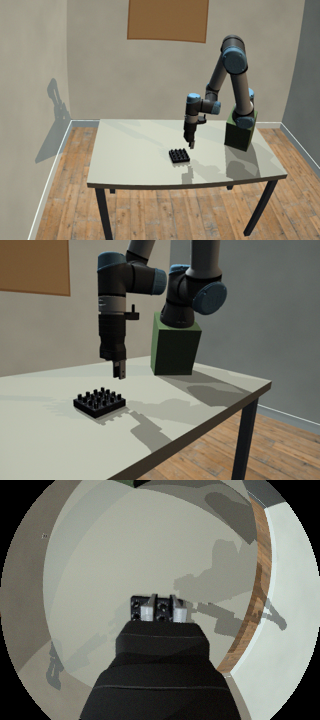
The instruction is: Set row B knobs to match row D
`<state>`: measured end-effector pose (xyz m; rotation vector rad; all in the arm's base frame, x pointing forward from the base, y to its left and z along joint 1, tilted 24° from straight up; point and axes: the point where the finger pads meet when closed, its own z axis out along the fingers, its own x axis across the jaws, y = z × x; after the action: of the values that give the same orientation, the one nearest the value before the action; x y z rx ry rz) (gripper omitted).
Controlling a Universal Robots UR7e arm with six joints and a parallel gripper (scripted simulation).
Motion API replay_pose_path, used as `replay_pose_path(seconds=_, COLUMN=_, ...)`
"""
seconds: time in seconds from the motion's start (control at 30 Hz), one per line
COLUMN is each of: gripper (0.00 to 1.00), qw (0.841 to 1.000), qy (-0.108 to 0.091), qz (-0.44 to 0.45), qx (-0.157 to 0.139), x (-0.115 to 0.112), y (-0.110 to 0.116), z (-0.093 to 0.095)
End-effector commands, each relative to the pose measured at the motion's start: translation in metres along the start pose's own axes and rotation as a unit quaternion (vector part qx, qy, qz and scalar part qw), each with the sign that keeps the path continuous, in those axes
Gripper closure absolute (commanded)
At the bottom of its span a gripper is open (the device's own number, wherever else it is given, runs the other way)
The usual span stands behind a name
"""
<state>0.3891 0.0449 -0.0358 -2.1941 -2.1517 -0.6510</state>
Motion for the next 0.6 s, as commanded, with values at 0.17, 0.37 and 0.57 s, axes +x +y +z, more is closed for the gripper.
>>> replay_pose_path(seconds=0.17, gripper=0.54, qw=0.991, qy=-0.004, qz=0.135, qx=-0.002, x=0.0015, y=0.0037, z=-0.0029)
replay_pose_path(seconds=0.37, gripper=0.54, qw=0.982, qy=-0.004, qz=0.191, qx=-0.002, x=0.0028, y=0.0045, z=-0.0035)
replay_pose_path(seconds=0.57, gripper=0.54, qw=0.965, qy=-0.004, qz=0.262, qx=-0.003, x=0.0035, y=0.0063, z=-0.0045)
